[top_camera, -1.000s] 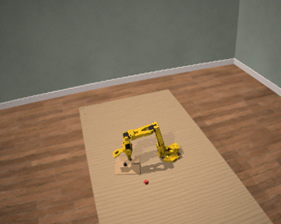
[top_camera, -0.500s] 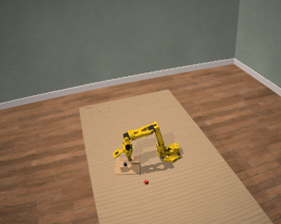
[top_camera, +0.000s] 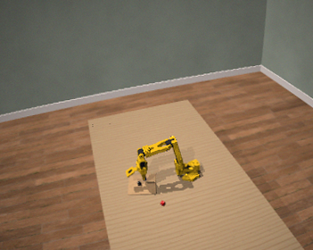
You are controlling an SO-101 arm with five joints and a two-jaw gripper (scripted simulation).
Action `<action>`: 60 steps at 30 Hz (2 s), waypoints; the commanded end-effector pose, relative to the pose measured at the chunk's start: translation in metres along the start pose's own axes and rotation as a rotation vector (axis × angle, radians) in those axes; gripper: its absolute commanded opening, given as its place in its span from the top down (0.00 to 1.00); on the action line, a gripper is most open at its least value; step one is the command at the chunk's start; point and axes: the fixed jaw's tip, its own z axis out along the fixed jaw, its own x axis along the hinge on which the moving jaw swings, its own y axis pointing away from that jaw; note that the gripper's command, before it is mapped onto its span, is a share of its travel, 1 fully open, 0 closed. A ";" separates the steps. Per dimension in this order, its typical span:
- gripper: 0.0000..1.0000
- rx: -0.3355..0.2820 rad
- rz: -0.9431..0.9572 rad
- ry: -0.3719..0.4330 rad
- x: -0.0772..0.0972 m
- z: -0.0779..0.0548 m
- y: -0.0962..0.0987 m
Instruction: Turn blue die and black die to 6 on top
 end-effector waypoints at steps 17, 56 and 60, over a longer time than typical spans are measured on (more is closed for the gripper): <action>1.00 -0.002 -0.001 -0.049 -0.005 -0.001 0.001; 1.00 -0.002 -0.001 -0.049 -0.005 0.015 0.001; 1.00 -0.002 -0.001 -0.049 -0.006 0.016 0.001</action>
